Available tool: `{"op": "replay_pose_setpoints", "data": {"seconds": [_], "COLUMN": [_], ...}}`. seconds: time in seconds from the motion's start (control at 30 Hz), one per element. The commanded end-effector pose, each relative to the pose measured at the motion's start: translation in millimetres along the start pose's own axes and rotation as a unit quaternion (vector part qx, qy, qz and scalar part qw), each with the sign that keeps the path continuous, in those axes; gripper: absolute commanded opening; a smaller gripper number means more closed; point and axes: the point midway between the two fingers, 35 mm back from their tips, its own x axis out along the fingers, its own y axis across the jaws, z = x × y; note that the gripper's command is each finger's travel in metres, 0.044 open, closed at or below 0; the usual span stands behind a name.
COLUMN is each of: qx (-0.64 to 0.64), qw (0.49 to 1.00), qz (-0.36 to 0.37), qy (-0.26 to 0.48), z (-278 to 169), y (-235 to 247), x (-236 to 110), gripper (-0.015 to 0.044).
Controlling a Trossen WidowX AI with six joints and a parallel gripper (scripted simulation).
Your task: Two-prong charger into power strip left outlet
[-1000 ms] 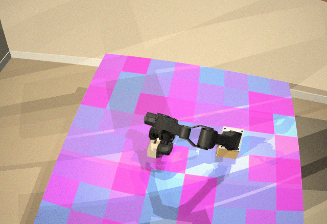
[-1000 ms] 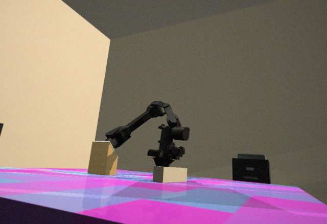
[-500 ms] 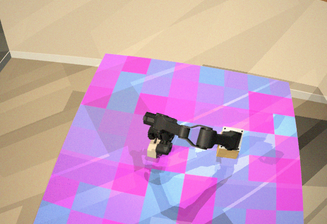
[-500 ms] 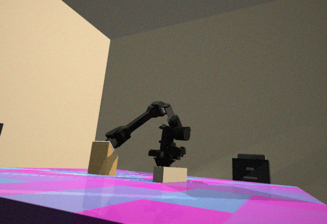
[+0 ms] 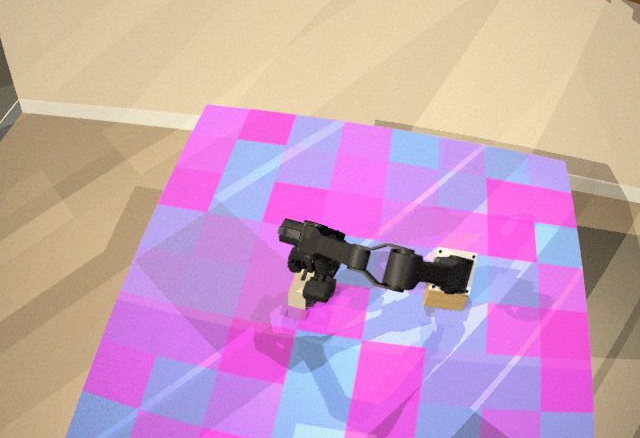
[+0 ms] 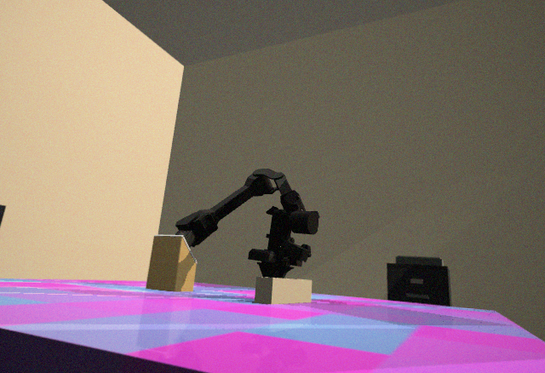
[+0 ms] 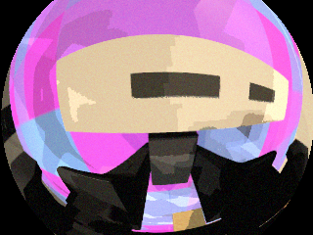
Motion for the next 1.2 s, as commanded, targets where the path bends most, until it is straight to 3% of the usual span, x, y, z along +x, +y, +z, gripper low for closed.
{"op": "replay_pose_setpoints", "data": {"seconds": [0.0,1.17], "qx": [0.0,0.0], "qw": [1.0,1.0], "qz": [0.001,0.001], "qy": [-0.002,-0.002], "z": [3,17], "y": [1,1], "x": [-1,-1], "gripper": [0.0,0.0]}}
